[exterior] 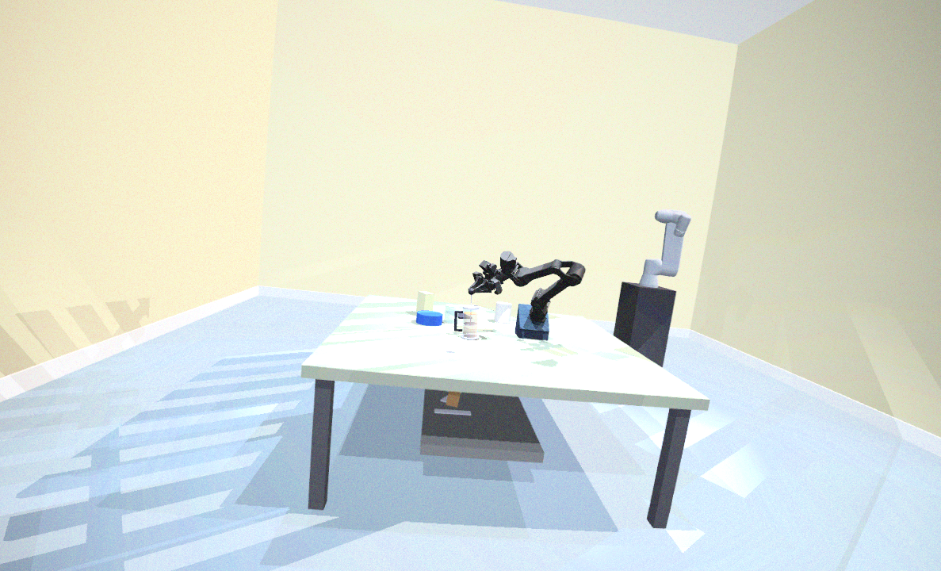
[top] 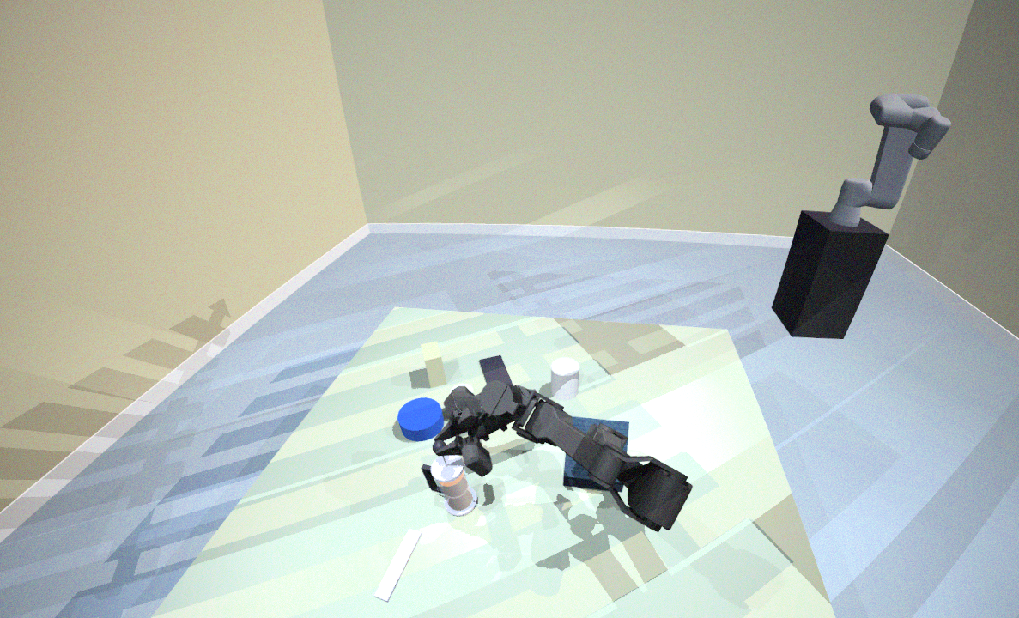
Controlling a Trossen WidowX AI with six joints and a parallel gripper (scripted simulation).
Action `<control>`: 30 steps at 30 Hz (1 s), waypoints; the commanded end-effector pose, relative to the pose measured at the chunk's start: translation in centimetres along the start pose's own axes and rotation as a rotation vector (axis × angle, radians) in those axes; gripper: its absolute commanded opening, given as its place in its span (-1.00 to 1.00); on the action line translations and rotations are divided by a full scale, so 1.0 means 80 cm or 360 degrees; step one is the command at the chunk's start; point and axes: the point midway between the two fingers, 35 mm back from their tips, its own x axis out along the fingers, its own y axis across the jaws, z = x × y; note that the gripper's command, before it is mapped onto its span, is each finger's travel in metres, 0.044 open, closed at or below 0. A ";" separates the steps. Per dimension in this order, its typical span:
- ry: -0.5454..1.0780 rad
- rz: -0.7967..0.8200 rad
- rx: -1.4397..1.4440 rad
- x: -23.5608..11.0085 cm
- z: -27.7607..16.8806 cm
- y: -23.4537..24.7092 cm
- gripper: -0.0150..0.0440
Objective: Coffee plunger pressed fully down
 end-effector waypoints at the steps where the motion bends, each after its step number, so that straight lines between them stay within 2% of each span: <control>1: 0.0059 0.0014 0.0070 0.008 -0.027 -0.001 -0.11; 30: 0.0048 0.0023 0.0073 0.031 -0.035 -0.002 -0.11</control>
